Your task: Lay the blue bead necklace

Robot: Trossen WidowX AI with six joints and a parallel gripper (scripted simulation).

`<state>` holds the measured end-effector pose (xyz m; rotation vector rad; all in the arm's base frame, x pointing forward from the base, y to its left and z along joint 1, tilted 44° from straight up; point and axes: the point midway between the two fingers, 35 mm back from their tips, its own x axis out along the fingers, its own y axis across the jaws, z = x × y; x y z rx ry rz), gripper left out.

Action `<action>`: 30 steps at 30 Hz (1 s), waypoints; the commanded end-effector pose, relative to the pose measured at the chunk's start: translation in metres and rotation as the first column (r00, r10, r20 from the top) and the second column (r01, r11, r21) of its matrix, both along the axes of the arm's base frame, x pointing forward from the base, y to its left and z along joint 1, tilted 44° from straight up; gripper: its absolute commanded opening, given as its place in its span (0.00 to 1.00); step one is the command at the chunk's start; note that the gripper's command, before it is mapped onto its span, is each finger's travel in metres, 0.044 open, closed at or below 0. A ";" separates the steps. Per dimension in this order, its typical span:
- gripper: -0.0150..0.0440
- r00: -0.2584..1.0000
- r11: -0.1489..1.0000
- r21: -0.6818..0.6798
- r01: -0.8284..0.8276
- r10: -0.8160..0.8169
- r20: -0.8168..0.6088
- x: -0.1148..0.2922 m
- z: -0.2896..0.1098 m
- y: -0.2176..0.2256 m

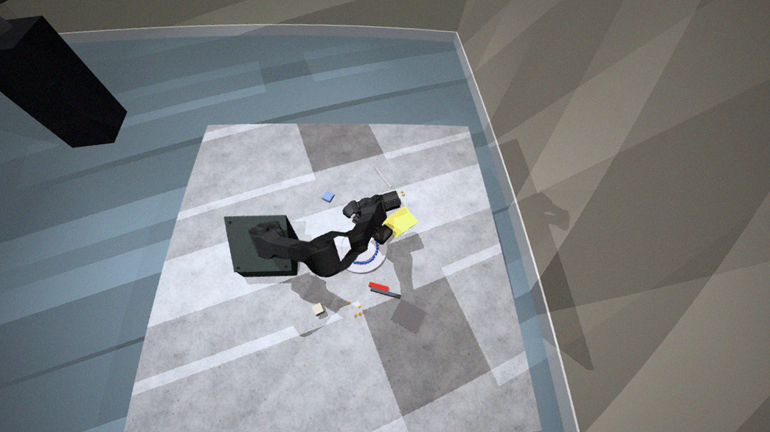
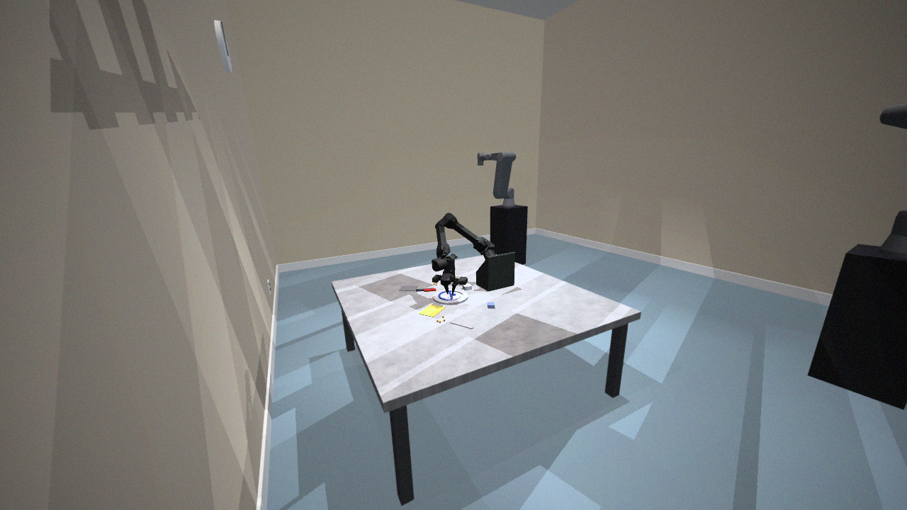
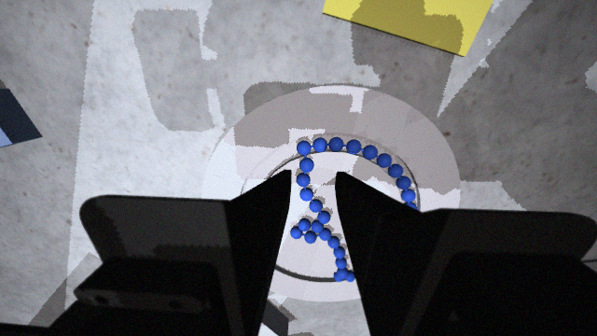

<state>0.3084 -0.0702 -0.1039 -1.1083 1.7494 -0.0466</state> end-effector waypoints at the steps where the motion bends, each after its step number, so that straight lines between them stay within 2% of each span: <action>1: 0.46 1.000 1.000 -0.002 -0.001 0.001 -0.009 -0.002 -0.005 -0.004; 19: 0.46 1.000 1.000 -0.003 -0.001 0.001 -0.019 -0.006 -0.021 -0.019; 24: 0.25 1.000 1.000 0.002 0.002 -0.002 -0.012 -0.005 -0.019 -0.018; 30: 0.25 1.000 1.000 0.002 0.002 -0.002 -0.012 -0.005 -0.019 -0.018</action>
